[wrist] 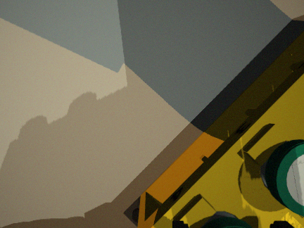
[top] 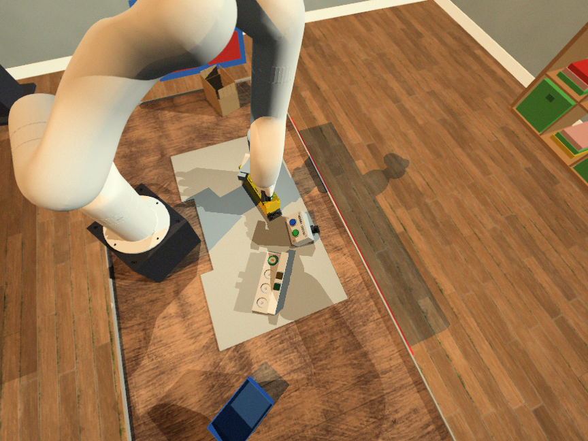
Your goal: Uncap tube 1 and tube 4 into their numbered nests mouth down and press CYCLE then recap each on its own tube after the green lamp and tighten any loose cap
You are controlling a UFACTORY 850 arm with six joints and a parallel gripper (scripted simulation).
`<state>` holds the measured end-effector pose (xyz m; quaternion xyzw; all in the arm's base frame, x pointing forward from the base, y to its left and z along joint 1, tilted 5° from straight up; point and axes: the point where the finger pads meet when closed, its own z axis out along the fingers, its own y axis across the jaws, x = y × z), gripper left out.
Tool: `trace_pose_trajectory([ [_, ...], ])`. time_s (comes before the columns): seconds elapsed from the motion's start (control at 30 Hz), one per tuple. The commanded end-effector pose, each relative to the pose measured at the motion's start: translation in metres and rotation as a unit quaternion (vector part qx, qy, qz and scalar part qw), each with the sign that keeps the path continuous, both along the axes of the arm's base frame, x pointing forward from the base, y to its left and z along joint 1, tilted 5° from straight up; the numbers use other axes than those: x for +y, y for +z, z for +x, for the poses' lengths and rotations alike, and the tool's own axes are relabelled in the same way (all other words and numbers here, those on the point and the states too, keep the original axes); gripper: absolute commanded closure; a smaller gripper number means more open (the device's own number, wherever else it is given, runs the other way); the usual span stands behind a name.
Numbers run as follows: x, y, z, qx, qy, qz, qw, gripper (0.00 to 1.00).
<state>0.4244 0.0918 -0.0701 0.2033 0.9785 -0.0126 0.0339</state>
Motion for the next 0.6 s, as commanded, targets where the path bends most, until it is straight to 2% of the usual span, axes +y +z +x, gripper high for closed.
trace_pose_trajectory([
  [0.0,-0.0002,0.0006,0.0009,0.002,0.000,-0.013,1.000,0.54],
  [0.2,-0.0002,0.0006,0.0009,0.002,0.000,-0.013,1.000,0.54],
  [0.3,-0.0002,0.0007,0.0010,-0.005,-0.124,-0.005,0.992,0.54],
  [0.33,-0.0002,0.0007,0.0010,-0.005,-0.124,-0.005,0.992,0.54],
  [0.43,-0.0002,0.0007,0.0010,-0.009,-0.202,-0.001,0.979,0.54],
  [0.47,-0.0002,0.0007,0.0010,-0.009,-0.206,0.000,0.979,0.54],
  [0.5,-0.0002,0.0007,0.0010,-0.011,-0.246,0.002,0.969,0.54],
  [0.53,-0.0002,0.0007,0.0010,-0.011,-0.246,0.002,0.969,0.54],
  [0.57,-0.0002,0.0007,0.0010,-0.013,-0.286,0.005,0.958,0.54],
])
